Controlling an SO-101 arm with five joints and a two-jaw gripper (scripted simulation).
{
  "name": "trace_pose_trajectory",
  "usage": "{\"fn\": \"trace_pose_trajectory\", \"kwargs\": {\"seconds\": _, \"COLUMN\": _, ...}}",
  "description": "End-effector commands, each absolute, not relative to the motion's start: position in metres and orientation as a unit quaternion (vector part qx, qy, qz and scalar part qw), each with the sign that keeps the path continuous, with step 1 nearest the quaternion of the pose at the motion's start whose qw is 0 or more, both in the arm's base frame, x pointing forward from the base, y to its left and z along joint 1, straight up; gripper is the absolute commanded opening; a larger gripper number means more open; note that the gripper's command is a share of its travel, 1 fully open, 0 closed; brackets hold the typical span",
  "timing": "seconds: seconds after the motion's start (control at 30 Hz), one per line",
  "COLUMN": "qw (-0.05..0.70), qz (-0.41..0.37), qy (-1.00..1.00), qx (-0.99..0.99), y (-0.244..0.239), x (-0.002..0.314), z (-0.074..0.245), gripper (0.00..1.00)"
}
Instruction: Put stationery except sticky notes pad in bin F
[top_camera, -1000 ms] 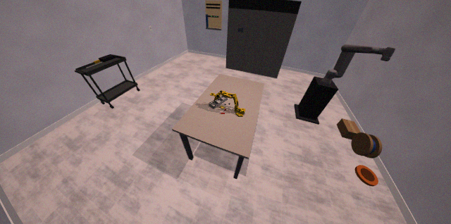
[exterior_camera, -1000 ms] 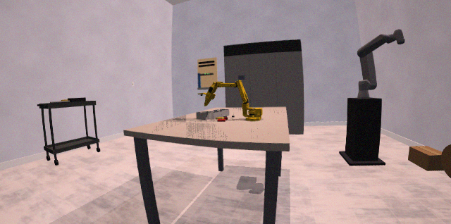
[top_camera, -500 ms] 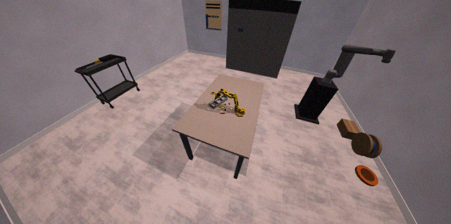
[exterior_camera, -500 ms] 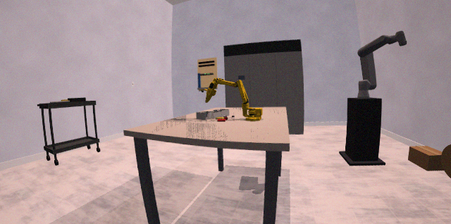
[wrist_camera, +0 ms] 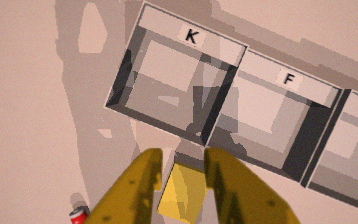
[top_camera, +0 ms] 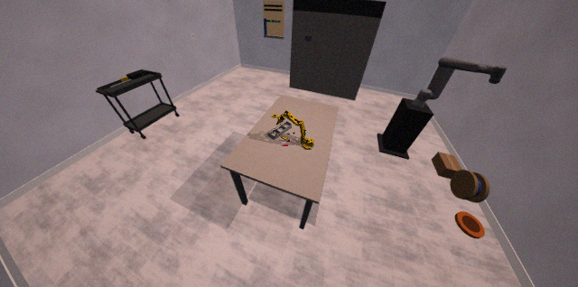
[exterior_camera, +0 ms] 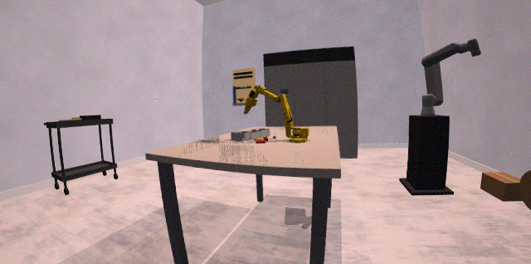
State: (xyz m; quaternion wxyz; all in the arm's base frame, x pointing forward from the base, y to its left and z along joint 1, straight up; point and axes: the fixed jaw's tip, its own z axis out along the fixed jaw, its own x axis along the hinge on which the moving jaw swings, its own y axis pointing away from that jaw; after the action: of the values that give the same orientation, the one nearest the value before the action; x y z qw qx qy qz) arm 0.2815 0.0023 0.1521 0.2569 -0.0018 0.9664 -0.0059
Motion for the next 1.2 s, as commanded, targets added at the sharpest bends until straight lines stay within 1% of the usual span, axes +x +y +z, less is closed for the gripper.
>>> {"fn": "trace_pose_trajectory", "kwargs": {"seconds": 0.0, "qw": 0.25, "qz": -0.018, "qy": 0.968, "qx": -0.013, "y": -0.009, "x": 0.278, "z": 0.152, "gripper": 0.09}}
{"fn": "trace_pose_trajectory", "kwargs": {"seconds": 0.1, "qw": 0.18, "qz": -0.034, "qy": 0.982, "qx": -0.038, "y": -0.031, "x": 0.261, "z": 0.123, "gripper": 0.13}}
{"fn": "trace_pose_trajectory", "kwargs": {"seconds": 0.17, "qw": 0.18, "qz": -0.034, "qy": 0.982, "qx": -0.038, "y": -0.031, "x": 0.261, "z": 0.123, "gripper": 0.13}}
{"fn": "trace_pose_trajectory", "kwargs": {"seconds": 0.3, "qw": 0.076, "qz": -0.029, "qy": 0.994, "qx": -0.078, "y": -0.057, "x": 0.225, "z": 0.083, "gripper": 0.19}}
{"fn": "trace_pose_trajectory", "kwargs": {"seconds": 0.4, "qw": 0.033, "qz": -0.015, "qy": 0.995, "qx": -0.096, "y": -0.065, "x": 0.205, "z": 0.067, "gripper": 0.21}}
{"fn": "trace_pose_trajectory", "kwargs": {"seconds": 0.47, "qw": 0.024, "qz": -0.012, "qy": 0.995, "qx": -0.099, "y": -0.066, "x": 0.2, "z": 0.064, "gripper": 0.22}}
{"fn": "trace_pose_trajectory", "kwargs": {"seconds": 1.17, "qw": 0.024, "qz": -0.012, "qy": 0.994, "qx": -0.103, "y": -0.067, "x": 0.196, "z": 0.063, "gripper": 0.22}}
